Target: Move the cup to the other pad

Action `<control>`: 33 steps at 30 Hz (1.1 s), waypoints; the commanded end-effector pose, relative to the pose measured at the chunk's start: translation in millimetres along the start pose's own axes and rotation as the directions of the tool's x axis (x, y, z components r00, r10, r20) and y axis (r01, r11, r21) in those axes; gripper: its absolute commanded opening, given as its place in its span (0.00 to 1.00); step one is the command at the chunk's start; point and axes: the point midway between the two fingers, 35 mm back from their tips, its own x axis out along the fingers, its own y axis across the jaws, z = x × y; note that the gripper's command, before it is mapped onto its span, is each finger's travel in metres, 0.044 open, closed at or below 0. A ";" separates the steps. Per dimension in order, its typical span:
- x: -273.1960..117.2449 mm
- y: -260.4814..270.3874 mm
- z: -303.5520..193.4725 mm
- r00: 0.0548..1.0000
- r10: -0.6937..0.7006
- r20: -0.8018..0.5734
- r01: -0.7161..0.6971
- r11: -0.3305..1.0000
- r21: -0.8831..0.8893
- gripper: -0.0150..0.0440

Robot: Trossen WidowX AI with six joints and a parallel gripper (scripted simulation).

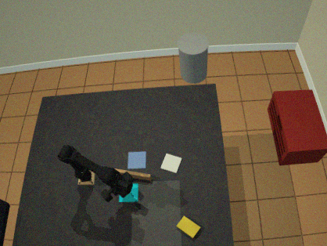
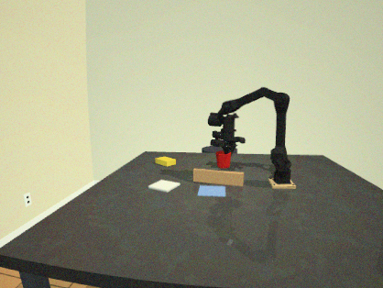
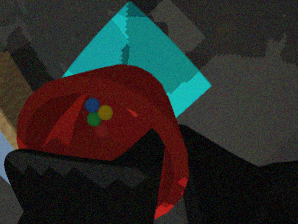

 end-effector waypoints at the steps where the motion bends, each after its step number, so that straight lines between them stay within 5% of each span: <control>1: 5.9 -0.4 -1.3 1.000 0.001 -0.006 -0.001 1.000 -0.003 0.25; 33: 44.9 -2.2 -2.8 1.000 0.001 -0.006 -0.001 1.000 -0.003 0.25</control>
